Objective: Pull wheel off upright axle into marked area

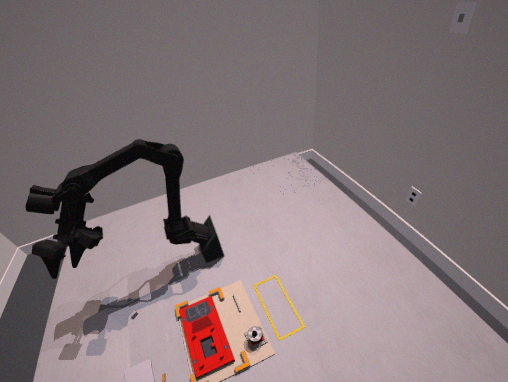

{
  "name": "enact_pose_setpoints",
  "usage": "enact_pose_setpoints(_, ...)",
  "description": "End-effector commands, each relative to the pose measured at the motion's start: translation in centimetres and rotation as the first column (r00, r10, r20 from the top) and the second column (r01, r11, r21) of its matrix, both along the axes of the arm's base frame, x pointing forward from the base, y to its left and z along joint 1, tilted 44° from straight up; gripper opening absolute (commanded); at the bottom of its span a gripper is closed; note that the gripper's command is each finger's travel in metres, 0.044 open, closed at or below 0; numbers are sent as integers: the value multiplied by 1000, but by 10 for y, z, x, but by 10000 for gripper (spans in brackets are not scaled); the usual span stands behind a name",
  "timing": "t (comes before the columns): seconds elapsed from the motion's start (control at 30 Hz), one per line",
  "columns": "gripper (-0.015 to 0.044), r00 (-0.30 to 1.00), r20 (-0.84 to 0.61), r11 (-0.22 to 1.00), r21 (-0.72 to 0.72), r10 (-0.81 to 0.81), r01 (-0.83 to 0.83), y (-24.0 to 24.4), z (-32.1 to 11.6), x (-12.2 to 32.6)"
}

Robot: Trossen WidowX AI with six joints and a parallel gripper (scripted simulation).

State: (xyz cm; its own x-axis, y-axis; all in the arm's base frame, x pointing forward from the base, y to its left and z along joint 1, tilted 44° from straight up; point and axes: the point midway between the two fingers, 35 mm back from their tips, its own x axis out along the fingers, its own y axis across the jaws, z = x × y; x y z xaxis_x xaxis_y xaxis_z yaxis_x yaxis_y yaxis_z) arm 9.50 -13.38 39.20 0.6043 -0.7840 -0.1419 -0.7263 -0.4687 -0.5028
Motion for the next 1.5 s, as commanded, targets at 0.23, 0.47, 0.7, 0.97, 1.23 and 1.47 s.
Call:
enact_pose_setpoints(0.23,300,980,194,866,497,-51,-53,-37,-36,48)
enact_pose_setpoints(0.47,300,955,164,546,838,-248,-2,-45,-88,116)
enact_pose_setpoints(0.7,300,915,19,297,948,-403,111,-27,-134,170)
enact_pose_setpoints(0.97,300,825,-160,95,964,-543,249,16,-186,217)
enact_pose_setpoints(1.23,300,678,-273,9,924,-682,382,71,-241,250)
enact_pose_setpoints(1.47,300,552,-250,27,896,-796,444,128,-289,264)
